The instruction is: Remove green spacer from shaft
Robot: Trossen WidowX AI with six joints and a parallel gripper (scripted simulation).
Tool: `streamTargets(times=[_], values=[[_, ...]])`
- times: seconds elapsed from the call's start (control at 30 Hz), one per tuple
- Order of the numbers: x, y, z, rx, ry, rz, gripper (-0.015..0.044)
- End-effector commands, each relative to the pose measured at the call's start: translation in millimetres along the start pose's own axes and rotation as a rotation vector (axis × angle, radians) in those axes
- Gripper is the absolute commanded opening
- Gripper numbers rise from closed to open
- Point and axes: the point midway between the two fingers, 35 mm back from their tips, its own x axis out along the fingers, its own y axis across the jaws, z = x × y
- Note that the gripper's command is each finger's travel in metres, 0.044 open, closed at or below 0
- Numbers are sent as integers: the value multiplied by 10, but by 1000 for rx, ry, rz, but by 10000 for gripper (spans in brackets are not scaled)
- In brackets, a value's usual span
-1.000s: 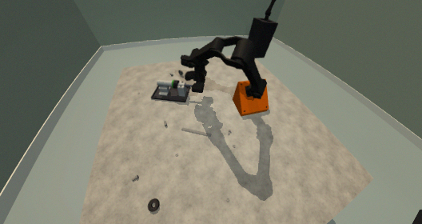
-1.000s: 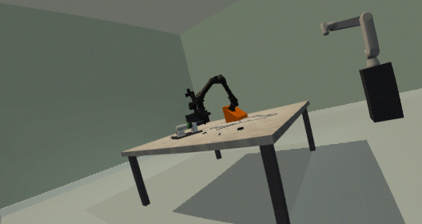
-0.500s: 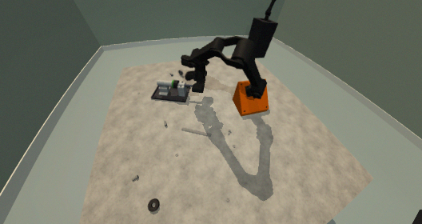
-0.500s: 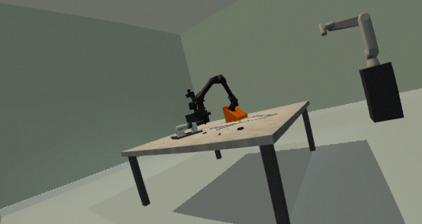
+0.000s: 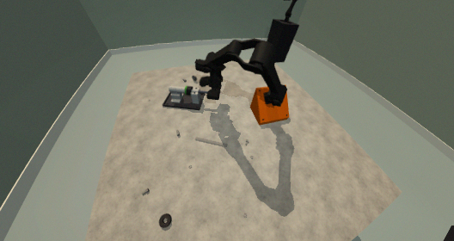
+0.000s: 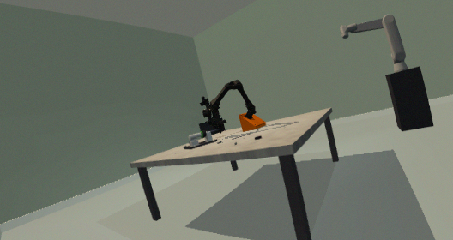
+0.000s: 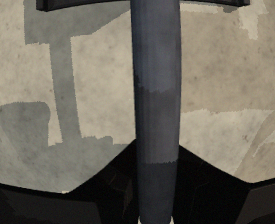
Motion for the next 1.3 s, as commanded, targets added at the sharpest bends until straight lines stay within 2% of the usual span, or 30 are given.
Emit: streamTargets(times=[0.0,1.27], values=[[4,-1,-22,-3,5,-1,0],[5,-1,-65,-2,5,-1,0]])
